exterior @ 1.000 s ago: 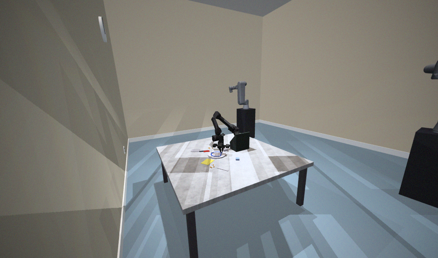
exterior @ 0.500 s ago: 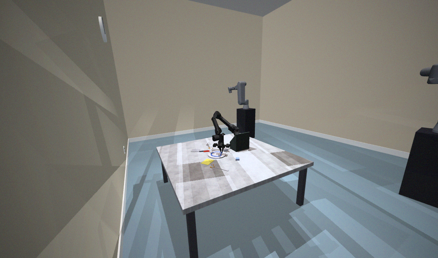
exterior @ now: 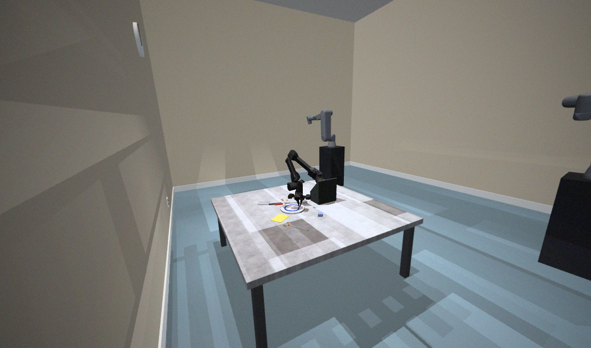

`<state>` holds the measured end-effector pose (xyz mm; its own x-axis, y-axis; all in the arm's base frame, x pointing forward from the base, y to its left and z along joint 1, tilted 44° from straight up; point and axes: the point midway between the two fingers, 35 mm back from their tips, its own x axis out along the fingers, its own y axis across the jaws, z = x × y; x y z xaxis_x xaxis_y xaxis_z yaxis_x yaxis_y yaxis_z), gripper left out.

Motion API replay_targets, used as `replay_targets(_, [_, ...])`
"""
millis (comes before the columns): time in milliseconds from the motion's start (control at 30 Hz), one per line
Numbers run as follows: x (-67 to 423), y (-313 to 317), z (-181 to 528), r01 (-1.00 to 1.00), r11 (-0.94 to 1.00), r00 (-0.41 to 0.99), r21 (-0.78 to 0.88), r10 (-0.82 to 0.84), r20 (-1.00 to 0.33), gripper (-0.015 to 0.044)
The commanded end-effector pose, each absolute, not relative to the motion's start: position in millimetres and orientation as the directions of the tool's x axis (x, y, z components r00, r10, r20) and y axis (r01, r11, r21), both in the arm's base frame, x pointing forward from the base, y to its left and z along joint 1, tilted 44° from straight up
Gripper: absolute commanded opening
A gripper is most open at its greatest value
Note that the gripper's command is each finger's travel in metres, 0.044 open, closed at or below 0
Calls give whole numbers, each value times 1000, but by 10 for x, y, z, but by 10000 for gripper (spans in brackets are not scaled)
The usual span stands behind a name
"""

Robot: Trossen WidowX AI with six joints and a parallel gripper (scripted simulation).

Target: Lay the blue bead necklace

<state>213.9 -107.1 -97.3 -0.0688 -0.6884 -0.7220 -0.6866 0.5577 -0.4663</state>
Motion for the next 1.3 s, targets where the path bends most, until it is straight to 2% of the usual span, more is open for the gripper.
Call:
replay_targets(0, [2142, -1069, -971, -687, 558, -68, -467, -689, -722, 53])
replay_targets(500, [2123, -1054, -963, -692, 557, -75, -460, -689, -721, 440])
replay_targets(1100, [2126, -1029, -937, -692, 554, -73, -462, -691, -719, 440])
replay_targets(1267, [2216, -839, -815, -670, 569, -72, -477, -690, -721, 309])
